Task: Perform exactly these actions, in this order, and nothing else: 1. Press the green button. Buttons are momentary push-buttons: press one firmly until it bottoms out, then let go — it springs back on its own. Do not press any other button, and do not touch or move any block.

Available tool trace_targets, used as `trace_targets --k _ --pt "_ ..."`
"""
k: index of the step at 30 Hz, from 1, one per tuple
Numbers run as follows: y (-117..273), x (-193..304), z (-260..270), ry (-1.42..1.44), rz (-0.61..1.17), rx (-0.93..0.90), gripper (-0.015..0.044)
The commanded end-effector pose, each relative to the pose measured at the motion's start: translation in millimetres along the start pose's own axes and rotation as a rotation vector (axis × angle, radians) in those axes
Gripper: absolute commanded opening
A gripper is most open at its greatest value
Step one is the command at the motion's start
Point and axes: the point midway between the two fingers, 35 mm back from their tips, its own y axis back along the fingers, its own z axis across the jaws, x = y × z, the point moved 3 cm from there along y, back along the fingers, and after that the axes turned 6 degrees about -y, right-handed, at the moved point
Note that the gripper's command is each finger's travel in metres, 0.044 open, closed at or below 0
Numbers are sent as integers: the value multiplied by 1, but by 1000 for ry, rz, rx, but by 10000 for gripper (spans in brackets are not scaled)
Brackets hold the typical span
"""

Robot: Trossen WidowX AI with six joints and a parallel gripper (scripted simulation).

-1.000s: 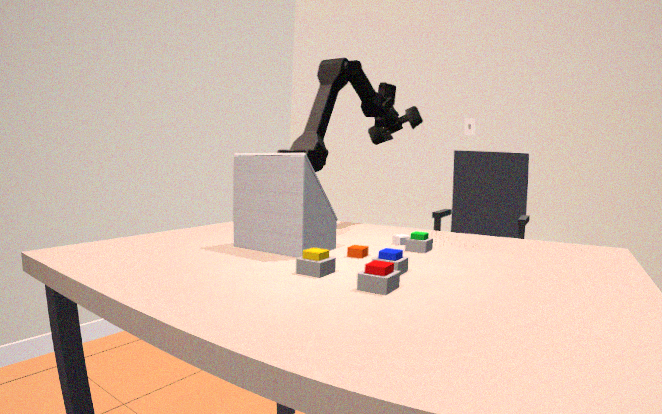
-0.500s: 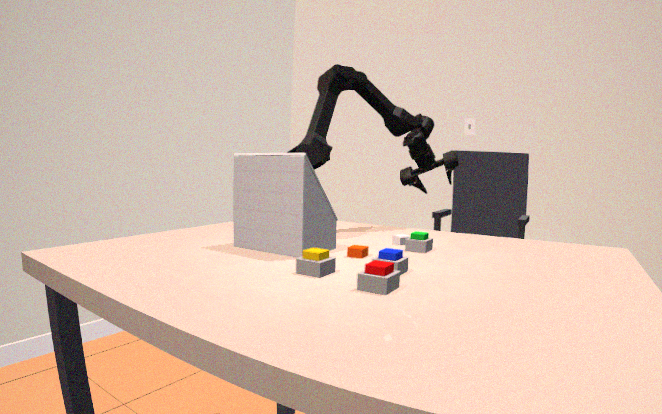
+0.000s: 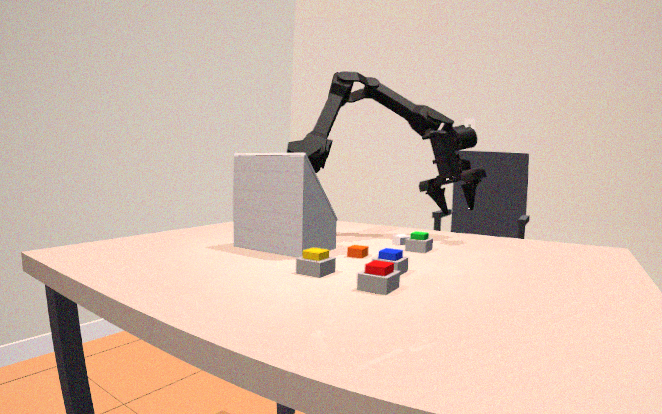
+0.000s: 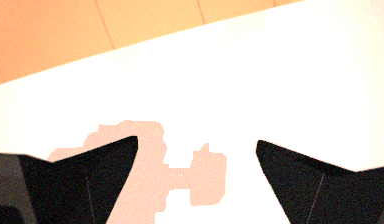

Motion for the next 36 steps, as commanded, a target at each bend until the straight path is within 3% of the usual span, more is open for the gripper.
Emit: trace_targets --k 1,14,25,31,36 --pt "7 52 -42 -265 139 6 400" --pt "69 176 -94 -1154 304 -64 400" --pt "73 181 -95 -1206 302 -73 400" --pt "17 192 -82 -1206 301 -74 242" --pt "14 192 -81 -1206 301 -75 111"
